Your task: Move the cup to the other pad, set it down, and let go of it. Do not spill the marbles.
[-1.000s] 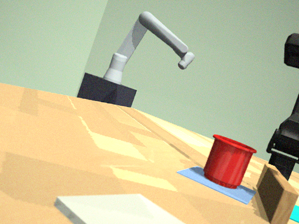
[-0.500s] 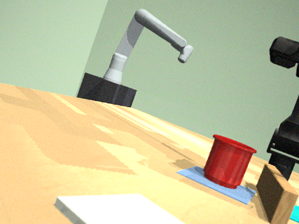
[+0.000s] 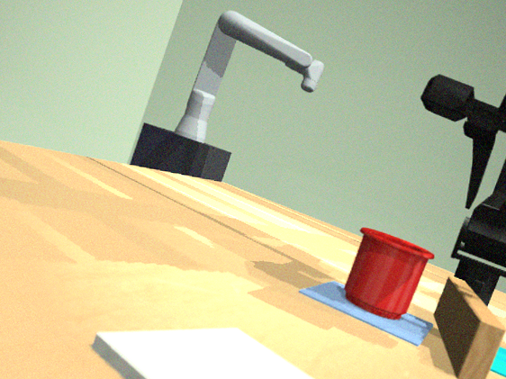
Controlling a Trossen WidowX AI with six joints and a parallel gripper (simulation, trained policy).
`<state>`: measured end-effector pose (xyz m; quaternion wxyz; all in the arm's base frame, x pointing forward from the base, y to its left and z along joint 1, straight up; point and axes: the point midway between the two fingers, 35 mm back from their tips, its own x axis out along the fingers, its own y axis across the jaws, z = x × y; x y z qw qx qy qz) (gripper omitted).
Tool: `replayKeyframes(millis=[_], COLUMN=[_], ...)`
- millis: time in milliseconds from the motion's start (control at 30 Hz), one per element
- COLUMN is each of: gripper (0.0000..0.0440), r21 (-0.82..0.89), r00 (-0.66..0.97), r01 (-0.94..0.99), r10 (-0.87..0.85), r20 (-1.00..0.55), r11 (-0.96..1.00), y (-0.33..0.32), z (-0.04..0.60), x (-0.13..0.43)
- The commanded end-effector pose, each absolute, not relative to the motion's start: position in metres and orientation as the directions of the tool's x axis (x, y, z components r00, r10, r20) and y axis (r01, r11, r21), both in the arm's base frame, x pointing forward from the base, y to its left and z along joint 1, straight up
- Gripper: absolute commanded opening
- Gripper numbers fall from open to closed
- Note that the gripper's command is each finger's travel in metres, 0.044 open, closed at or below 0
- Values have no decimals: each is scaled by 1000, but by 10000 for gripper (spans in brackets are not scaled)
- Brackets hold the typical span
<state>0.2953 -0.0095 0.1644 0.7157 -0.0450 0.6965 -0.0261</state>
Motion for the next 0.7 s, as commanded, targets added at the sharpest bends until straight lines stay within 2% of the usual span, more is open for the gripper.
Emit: replayKeyframes(millis=[0, 667], gripper=[129, 164], r21=[-107, -86], r00=[-11, -110], r01=[-41, -141], r10=[-108, -102], r20=[-994, -989], r11=[993, 986], y=[-17, -43], z=[152, 93], x=[292, 282])
